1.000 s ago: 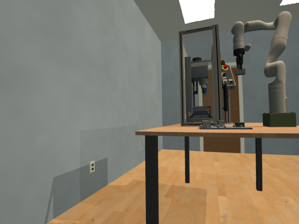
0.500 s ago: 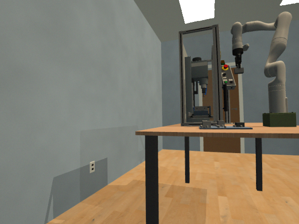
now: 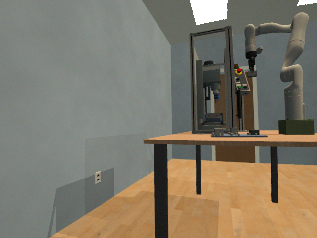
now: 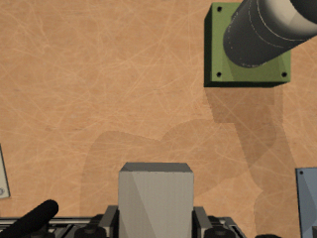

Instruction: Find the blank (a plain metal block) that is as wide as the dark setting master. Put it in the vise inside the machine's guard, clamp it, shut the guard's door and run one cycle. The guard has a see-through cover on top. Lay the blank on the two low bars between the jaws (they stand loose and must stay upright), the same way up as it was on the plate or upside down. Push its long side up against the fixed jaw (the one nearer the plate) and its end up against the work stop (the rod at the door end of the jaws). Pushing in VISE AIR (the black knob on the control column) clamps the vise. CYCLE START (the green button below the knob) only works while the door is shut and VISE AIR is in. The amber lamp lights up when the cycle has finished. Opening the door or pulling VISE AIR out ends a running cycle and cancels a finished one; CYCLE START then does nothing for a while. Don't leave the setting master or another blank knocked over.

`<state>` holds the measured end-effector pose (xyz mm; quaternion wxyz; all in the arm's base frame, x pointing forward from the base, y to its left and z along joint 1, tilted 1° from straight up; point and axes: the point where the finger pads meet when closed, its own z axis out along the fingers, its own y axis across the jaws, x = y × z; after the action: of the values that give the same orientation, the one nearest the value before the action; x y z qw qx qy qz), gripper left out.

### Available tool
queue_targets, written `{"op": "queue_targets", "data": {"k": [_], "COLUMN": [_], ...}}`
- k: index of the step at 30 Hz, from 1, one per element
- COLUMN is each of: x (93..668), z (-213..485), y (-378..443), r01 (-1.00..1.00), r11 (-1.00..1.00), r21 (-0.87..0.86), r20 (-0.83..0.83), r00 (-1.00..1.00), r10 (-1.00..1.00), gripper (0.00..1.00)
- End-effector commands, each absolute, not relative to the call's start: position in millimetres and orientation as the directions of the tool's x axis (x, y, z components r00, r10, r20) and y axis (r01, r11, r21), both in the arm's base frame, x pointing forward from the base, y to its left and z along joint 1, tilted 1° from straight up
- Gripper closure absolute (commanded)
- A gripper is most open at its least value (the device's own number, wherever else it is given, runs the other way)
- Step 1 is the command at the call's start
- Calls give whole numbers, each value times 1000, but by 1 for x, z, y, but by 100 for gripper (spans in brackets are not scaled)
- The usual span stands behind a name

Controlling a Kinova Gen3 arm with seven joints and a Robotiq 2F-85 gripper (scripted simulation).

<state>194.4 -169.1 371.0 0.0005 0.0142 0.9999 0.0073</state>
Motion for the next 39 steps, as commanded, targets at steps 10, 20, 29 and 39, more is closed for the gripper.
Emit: {"op": "queue_targets", "data": {"k": [10,20,29,39], "x": [197,197,196,196], "z": [378,378,327,327], "y": [-178,-178,-176,-176], "r01": [19,19,19,19], "r11": [1000,1000,1000,1000], "r21": [11,11,11,11], "r20": [-1,-1,-1,-1], "r00": [-1000,-1000,-1000,-1000], "r10": [19,19,19,19], "gripper": [90,90,90,90]}}
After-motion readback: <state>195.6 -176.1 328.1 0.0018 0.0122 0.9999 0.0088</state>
